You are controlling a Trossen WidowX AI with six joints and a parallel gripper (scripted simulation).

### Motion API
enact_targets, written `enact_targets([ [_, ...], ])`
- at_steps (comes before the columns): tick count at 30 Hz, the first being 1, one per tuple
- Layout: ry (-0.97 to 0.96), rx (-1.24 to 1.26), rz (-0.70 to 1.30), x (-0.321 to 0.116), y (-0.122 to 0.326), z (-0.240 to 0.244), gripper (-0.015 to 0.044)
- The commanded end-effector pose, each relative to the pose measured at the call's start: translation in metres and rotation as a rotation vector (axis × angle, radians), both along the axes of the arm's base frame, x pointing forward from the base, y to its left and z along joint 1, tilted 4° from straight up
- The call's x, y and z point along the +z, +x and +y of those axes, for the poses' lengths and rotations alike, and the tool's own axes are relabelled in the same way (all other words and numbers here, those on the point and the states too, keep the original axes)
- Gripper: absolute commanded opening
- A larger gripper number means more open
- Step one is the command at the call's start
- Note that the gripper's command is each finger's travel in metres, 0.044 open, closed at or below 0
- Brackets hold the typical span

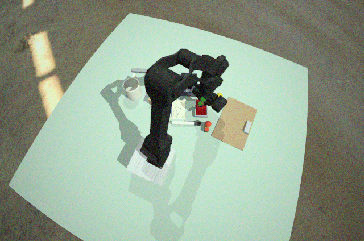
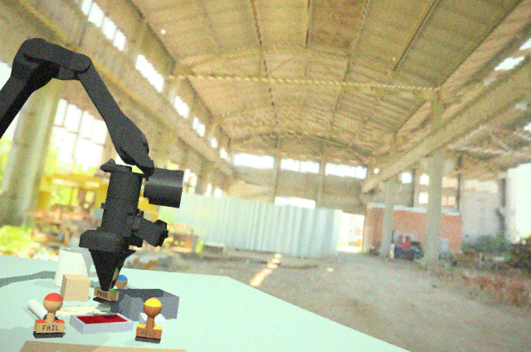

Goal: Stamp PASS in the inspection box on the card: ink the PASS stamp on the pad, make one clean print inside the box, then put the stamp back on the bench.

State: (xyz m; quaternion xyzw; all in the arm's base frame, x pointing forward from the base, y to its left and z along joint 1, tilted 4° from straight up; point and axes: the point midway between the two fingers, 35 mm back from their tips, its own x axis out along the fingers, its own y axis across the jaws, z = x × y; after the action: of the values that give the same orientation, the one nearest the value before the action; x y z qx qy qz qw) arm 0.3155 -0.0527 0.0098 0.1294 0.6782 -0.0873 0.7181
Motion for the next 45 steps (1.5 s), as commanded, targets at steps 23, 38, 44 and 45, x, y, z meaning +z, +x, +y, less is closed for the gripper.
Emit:
enact_targets([
  [23, -0.013, 0.29, -0.018, 0.029, -0.02, 0.036, 0.0],
  [38, -0.04, 0.799, -0.048, 0.029, -0.061, 0.091, 0.0],
  [44, -0.044, 0.883, -0.053, 0.028, -0.069, 0.098, 0.0],
  [45, -0.044, 0.883, -0.054, 0.028, -0.069, 0.098, 0.0],
])
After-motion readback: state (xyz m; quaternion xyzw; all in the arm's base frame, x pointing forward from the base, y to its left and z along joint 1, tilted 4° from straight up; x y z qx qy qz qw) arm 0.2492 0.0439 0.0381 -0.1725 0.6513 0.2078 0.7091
